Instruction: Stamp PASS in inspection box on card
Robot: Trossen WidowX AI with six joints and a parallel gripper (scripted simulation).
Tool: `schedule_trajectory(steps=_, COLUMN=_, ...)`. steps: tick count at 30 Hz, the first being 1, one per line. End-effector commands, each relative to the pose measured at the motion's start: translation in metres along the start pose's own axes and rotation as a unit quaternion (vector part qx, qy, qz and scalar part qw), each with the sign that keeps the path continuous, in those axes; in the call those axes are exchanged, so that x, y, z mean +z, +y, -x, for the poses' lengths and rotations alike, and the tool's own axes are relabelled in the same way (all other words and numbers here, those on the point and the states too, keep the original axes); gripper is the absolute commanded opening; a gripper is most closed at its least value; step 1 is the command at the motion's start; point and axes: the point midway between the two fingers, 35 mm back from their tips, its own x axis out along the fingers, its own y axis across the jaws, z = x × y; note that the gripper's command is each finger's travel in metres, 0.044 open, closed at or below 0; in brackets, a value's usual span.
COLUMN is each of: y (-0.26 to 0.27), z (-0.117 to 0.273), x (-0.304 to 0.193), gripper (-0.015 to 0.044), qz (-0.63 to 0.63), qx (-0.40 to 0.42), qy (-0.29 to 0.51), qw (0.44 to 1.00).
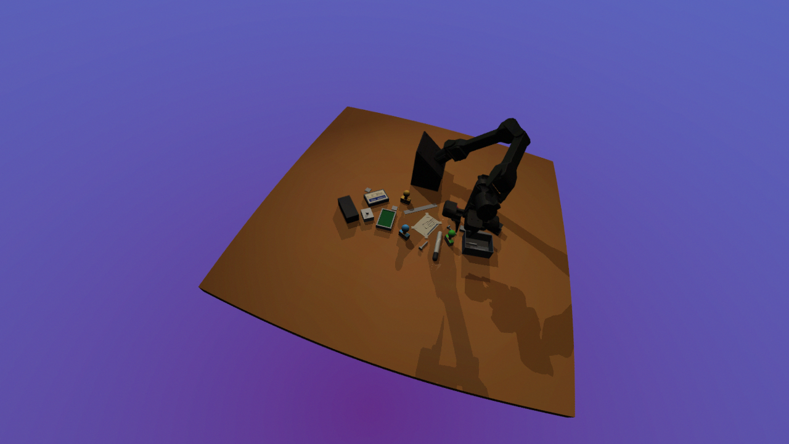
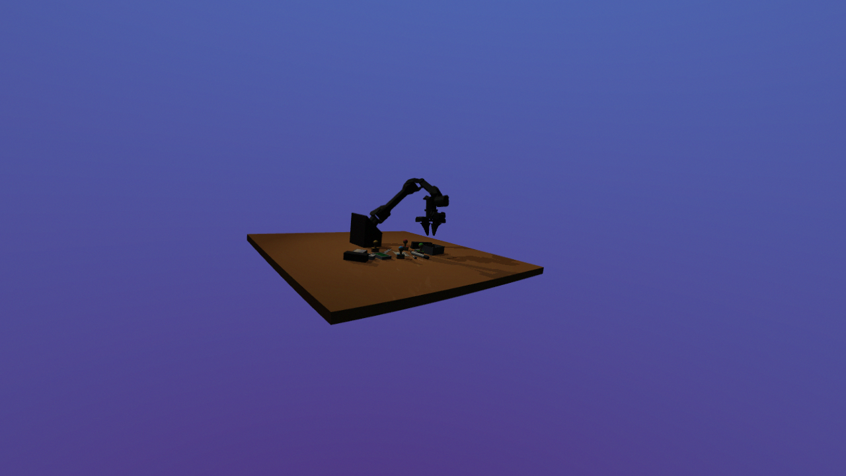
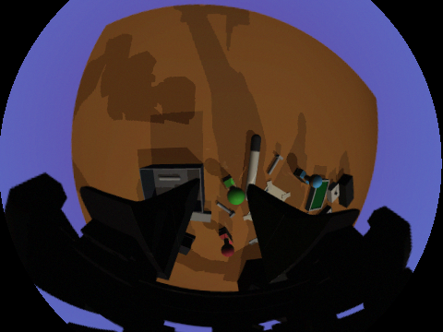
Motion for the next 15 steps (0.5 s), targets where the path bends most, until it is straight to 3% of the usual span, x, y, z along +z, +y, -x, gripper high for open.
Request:
schedule_trajectory(steps=1, y=-0.024, z=-0.013, x=-0.031, gripper=0.0221, qz=-0.007, qx=0.016, qy=0.080, qw=0.997)
schedule_trajectory(steps=15, y=-0.030, z=-0.024, x=-0.036, gripper=0.0221, qz=-0.008, qx=0.017, qy=0.084, qw=0.996)
